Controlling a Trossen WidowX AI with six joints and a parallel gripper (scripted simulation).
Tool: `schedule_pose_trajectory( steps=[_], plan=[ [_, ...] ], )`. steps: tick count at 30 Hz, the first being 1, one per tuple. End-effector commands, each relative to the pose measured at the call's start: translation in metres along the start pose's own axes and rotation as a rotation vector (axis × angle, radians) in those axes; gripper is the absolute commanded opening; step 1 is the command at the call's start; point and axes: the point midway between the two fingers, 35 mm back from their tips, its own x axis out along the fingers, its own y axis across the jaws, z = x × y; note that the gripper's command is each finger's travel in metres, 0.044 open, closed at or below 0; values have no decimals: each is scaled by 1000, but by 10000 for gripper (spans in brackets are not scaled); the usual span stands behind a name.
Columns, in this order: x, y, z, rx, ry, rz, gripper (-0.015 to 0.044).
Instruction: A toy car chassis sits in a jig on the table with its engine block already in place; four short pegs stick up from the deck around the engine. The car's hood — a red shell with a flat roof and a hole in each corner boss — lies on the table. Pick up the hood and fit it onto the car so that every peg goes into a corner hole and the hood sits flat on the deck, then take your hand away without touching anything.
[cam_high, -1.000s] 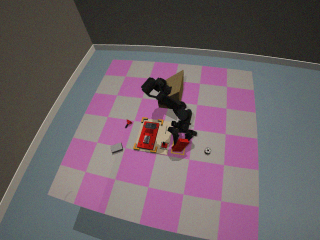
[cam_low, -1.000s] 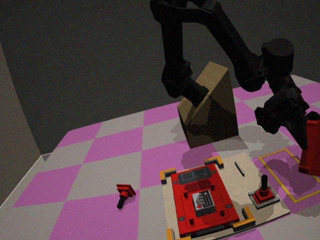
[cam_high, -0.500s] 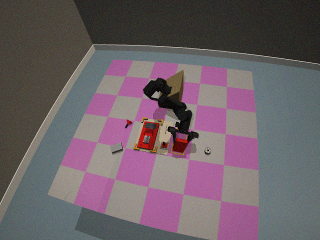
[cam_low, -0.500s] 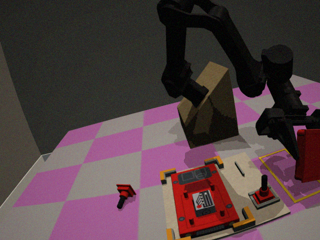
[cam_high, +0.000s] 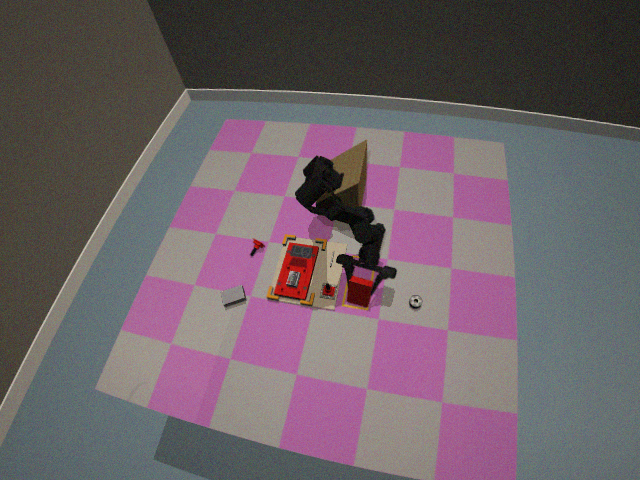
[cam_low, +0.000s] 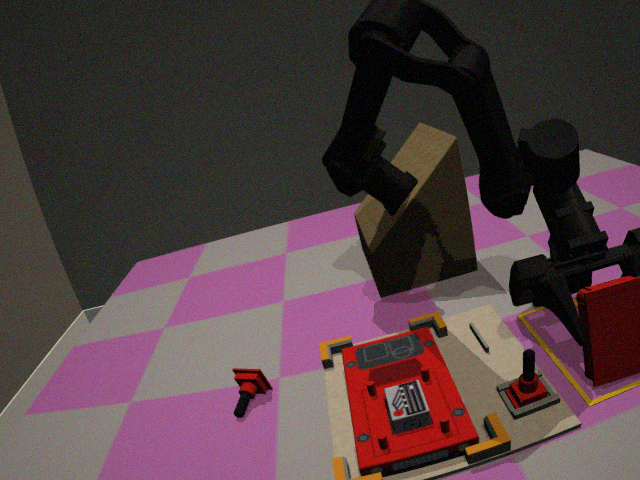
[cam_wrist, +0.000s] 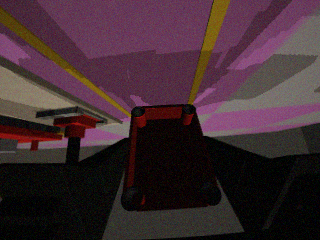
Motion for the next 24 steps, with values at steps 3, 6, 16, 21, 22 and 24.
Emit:
schedule_pose_trajectory(
  steps=[3,6,16,21,22,24],
  plan=[
    [0,0,15,23,-15,-8,0],
    [-1,0,12,24,-10,-7,0],
    [-1,0,2,35,7,-2,157],
    [-1,0,2,35,7,-2,289],
    [-1,0,2,35,7,-2,315],
    [-1,0,2,35,7,-2,368]
  ],
)
